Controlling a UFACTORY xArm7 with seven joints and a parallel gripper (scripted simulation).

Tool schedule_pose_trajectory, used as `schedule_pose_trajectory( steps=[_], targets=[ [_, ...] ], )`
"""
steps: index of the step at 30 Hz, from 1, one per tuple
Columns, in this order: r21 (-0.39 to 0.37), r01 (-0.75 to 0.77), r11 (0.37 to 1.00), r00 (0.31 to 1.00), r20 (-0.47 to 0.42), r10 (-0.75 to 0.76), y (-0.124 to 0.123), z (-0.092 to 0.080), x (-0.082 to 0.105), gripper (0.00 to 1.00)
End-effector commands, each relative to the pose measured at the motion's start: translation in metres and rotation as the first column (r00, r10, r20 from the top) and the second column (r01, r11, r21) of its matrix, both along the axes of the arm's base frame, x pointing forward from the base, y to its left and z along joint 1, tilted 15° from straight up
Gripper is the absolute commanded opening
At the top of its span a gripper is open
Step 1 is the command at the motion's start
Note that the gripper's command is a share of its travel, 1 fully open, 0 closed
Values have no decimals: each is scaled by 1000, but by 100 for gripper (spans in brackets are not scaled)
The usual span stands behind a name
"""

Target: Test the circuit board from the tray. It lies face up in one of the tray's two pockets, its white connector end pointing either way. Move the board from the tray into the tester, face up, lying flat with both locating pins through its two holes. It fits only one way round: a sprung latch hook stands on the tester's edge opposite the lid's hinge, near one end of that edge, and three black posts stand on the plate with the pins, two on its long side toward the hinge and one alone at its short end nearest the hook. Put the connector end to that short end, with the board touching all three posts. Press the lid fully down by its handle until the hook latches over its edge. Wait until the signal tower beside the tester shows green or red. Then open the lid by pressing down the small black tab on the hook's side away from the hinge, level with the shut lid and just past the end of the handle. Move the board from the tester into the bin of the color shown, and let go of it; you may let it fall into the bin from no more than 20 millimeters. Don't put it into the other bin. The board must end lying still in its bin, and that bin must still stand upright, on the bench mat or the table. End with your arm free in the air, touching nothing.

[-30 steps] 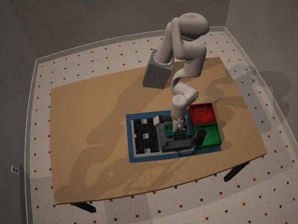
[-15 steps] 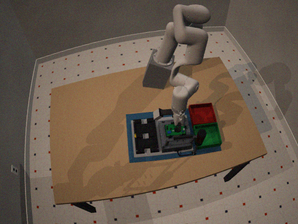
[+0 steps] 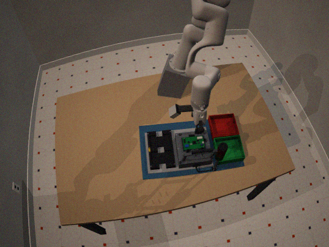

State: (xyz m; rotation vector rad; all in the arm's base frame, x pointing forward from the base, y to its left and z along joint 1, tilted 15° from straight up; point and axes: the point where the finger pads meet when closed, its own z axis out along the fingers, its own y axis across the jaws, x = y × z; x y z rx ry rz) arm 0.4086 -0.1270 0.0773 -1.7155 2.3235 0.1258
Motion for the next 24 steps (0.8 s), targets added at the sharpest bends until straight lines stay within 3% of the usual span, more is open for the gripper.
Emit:
schedule_pose_trajectory(
  steps=[1, 8, 16, 17, 24],
  targets=[
    [3, -2, 1000, 1000, -4, 2, -5, 29, -5, 100],
    [3, -2, 1000, 1000, -4, 2, -13, 65, -10, 100],
    [3, -2, 1000, 1000, -4, 2, -14, 70, -11, 100],
    [3, -2, 1000, 1000, -4, 2, -14, 70, -11, 51],
    [3, -2, 1000, 1000, -4, 2, -14, 70, -11, 51]
  ],
)
